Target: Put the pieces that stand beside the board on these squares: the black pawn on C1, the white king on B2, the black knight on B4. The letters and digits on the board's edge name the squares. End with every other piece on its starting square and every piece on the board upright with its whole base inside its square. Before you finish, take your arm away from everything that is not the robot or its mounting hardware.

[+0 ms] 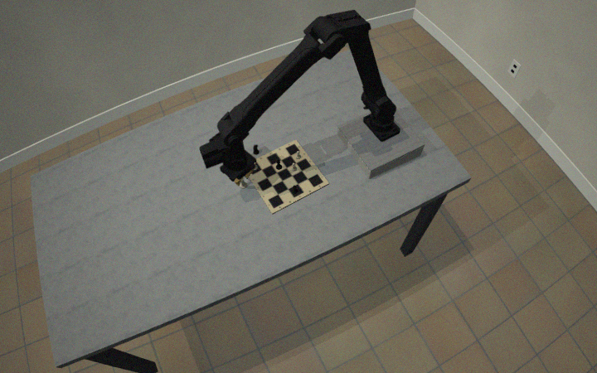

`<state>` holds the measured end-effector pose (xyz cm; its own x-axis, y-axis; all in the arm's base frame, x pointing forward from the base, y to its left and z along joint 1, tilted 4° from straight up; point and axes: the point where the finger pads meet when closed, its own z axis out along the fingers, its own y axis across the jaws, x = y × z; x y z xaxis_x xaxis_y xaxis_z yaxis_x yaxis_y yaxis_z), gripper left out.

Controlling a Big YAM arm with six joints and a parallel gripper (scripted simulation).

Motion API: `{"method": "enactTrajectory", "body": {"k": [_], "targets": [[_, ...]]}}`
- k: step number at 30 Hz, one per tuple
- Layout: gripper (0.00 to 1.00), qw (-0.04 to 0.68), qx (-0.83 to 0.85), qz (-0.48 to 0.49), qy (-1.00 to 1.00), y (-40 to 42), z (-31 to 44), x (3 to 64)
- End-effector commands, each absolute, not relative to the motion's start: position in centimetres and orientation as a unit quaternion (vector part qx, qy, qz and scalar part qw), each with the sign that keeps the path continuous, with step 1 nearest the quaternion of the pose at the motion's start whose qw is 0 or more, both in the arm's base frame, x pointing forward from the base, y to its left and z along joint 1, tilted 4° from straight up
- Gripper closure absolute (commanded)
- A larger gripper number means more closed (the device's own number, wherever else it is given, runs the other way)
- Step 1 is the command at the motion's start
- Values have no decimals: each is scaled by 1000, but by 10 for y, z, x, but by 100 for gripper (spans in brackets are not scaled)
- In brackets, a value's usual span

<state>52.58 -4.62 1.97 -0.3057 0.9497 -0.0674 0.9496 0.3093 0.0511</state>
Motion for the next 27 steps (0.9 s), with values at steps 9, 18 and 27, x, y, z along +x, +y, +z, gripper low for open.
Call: {"method": "enactTrajectory", "body": {"k": [9, 18, 27], "targets": [[61, 48, 590, 1, 806, -51, 18, 533], [61, 48, 590, 1, 806, -51, 18, 533], [100, 48, 590, 1, 806, -51, 18, 533]]}}
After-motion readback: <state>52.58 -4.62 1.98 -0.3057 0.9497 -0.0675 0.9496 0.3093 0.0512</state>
